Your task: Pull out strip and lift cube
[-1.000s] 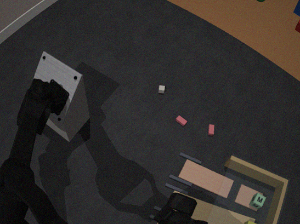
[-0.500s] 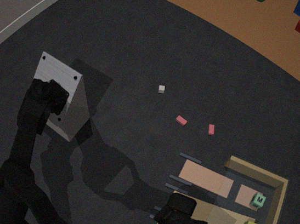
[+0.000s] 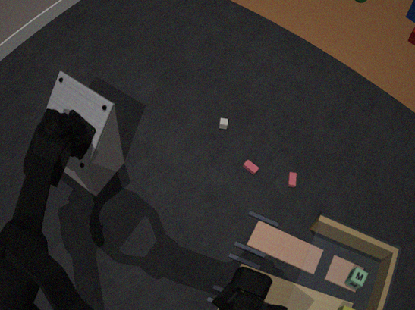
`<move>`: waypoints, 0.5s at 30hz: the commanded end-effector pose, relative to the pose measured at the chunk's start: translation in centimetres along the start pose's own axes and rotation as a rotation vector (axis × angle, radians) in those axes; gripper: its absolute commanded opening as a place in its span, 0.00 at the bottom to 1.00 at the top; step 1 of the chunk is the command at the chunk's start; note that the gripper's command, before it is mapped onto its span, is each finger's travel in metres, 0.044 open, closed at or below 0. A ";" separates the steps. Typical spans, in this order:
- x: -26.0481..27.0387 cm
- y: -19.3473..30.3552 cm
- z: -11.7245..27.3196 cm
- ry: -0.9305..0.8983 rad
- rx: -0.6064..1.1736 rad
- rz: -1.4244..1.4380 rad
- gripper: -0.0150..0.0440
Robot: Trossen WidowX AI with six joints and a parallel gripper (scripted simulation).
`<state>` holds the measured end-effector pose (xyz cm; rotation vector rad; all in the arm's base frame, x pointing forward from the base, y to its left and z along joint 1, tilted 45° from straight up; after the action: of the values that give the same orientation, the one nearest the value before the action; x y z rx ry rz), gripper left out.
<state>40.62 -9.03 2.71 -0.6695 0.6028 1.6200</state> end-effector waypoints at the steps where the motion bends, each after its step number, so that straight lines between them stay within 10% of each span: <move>1: 0.0 0.0 -0.2 -0.003 -0.001 0.004 0.25; 15: 0.0 0.0 -0.3 -0.003 -0.001 0.004 0.25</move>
<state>40.63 -9.04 2.66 -0.6700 0.6031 1.6223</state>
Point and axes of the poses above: the point midway between the two fingers, 35 mm back from their tips, its own z axis back along the fingers, its own x axis across the jaws, y = z × x, the point moved 2 cm from there along z, back along the fingers, and after that the axes turned 6 degrees about -z, right-handed, at the moved point
